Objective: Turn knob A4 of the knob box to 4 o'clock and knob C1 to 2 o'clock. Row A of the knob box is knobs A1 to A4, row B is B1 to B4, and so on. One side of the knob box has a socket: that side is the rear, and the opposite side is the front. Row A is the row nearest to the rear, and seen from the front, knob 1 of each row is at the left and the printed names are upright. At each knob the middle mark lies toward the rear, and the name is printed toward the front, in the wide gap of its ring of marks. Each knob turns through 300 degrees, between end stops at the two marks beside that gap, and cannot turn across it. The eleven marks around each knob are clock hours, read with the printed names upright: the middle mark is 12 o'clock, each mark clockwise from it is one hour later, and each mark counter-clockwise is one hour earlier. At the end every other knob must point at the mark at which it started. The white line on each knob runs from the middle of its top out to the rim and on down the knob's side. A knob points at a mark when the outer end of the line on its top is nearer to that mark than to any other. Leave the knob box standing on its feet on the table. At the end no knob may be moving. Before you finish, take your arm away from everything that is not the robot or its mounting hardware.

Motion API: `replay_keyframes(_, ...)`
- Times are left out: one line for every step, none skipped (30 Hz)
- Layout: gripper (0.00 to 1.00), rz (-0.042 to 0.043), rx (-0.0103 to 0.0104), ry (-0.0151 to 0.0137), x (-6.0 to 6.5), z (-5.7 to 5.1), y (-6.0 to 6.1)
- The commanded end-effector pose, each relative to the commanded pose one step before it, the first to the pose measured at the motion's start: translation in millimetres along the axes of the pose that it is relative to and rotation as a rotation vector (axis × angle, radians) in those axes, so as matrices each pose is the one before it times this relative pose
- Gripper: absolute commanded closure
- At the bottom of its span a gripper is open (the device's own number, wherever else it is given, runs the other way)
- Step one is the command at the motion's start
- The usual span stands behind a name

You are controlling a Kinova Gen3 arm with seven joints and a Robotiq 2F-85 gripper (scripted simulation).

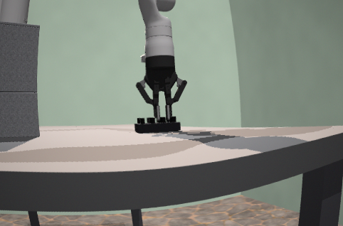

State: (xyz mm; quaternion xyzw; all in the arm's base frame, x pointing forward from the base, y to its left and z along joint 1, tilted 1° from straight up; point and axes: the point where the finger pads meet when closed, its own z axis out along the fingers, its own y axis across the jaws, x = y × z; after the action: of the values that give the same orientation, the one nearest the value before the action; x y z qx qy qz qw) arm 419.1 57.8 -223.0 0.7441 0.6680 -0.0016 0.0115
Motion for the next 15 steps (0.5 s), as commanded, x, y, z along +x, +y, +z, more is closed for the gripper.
replay_keyframes(0.81,-0.00007,-0.00112,0.00068,0.34,-0.61,0.54)
replay_keyframes(0.81,0.00000,0.00000,0.00000,0.00,0.00,0.00)
replay_keyframes(0.81,0.00000,0.00000,0.00000,0.00,0.00,0.00)
replay_keyframes(0.81,0.00000,0.00000,0.00000,0.00,0.00,0.00)
replay_keyframes(0.81,0.00000,0.00000,0.00000,0.00,0.00,0.00)
replay_keyframes(0.81,0.00000,0.00000,0.00000,0.00,0.00,0.00)
replay_keyframes(0.81,0.00000,0.00000,0.00000,0.00,0.00,0.00)
replay_keyframes(0.81,0.00000,0.00000,0.00000,0.00,0.00,0.00)
replay_keyframes(0.81,0.00000,0.00000,0.00000,0.00,0.00,0.00)
replay_keyframes(0.81,0.00000,0.00000,0.00000,0.00,0.00,0.00)
replay_keyframes(0.81,0.00000,0.00000,0.00000,0.00,0.00,0.00)
replay_keyframes(0.81,0.00000,0.00000,0.00000,0.00,-0.03,0.00)
replay_keyframes(0.81,0.00000,0.00000,0.00000,0.00,-0.18,0.00)
replay_keyframes(0.81,-0.00001,0.00000,0.00000,0.00,-0.44,0.00)
replay_keyframes(0.81,-0.00001,0.00001,-0.00001,0.00,-0.78,0.00)
